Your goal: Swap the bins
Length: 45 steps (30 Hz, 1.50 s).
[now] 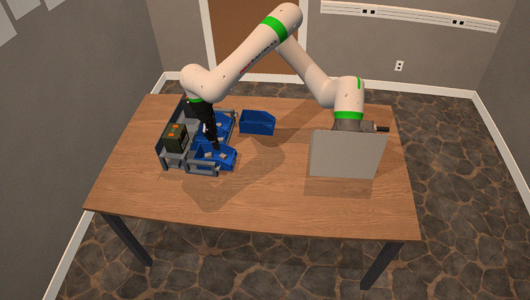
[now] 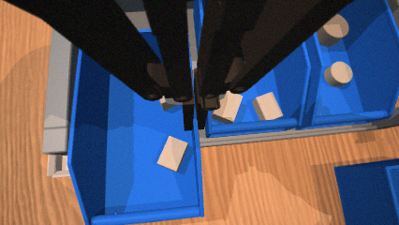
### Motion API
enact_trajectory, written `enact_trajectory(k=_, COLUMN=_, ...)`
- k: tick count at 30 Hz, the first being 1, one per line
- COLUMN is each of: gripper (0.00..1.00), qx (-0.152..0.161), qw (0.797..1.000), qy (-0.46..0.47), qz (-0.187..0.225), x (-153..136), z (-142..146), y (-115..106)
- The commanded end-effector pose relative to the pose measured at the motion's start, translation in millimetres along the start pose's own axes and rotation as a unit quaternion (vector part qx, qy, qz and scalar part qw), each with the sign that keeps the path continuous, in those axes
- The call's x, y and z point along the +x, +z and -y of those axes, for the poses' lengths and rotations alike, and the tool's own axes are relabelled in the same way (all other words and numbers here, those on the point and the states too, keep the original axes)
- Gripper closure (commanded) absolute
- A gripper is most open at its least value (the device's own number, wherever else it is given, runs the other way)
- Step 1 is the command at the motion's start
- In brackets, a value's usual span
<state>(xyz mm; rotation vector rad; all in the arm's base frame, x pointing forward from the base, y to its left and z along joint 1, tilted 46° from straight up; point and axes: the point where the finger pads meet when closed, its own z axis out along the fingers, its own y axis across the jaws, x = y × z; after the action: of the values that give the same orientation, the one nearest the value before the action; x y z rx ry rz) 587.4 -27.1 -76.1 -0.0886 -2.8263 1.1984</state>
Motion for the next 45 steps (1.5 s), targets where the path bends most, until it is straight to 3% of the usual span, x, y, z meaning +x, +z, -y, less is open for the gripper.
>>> enact_trajectory(k=1, gripper=0.9, qx=0.0, qw=1.0, qy=0.0, qz=0.001, x=-1, z=0, y=-1)
enact_trajectory(k=45, gripper=0.9, qx=0.0, qw=1.0, qy=0.0, qz=0.006, x=-11, z=0, y=-2)
